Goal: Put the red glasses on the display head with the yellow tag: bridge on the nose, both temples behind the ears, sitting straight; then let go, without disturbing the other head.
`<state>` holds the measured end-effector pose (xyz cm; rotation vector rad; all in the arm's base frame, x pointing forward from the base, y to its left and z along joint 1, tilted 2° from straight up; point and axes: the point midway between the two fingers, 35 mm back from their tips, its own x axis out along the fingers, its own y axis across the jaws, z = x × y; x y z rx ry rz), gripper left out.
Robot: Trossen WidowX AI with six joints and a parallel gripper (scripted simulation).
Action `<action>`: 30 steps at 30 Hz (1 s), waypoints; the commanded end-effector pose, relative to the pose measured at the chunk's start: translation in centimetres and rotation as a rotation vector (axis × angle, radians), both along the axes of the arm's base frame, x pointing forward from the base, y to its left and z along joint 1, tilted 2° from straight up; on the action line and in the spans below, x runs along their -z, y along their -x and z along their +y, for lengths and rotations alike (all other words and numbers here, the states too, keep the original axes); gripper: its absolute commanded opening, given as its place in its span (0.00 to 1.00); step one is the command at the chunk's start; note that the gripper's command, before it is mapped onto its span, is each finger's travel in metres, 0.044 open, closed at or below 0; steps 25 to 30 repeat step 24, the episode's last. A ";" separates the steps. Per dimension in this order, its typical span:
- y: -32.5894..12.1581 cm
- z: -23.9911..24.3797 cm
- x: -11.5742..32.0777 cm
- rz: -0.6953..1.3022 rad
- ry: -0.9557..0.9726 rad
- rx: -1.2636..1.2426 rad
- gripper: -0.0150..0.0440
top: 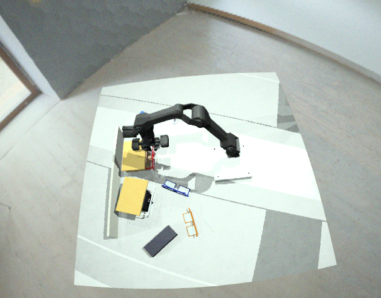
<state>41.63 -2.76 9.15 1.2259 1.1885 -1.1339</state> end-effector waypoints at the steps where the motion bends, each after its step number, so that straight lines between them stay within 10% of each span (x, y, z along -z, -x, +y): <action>1: 0.0 0.0 -2.4 -0.013 0.011 0.004 0.44; 30: 5.9 -0.2 -4.0 -0.009 0.012 0.004 0.44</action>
